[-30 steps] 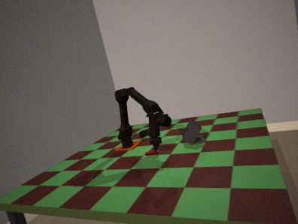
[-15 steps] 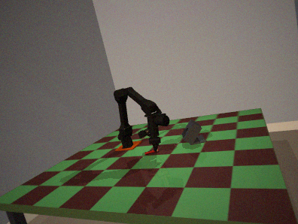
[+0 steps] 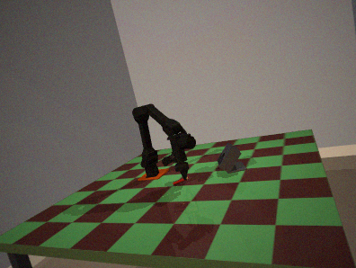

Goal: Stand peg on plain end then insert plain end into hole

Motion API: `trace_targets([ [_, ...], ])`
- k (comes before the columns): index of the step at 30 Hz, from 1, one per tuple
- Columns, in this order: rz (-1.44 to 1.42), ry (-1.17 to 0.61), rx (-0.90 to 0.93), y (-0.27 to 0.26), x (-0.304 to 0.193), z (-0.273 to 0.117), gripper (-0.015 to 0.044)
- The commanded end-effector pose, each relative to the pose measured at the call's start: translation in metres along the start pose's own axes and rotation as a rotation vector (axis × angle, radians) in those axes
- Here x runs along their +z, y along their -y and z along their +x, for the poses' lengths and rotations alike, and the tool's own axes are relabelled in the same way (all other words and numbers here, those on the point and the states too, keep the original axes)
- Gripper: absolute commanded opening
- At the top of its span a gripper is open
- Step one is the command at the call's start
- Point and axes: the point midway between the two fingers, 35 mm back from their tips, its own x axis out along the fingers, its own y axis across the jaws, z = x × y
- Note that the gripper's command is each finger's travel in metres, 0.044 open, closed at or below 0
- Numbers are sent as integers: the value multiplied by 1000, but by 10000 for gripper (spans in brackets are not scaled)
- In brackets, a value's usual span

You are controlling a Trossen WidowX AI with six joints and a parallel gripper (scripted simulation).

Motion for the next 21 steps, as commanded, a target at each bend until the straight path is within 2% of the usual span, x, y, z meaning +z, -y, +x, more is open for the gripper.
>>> trace_targets([
  [1, -3, -45, 1, 0, 2, -3, 51],
  [21, -3, -216, 1, 0, 11, -13, 51],
])
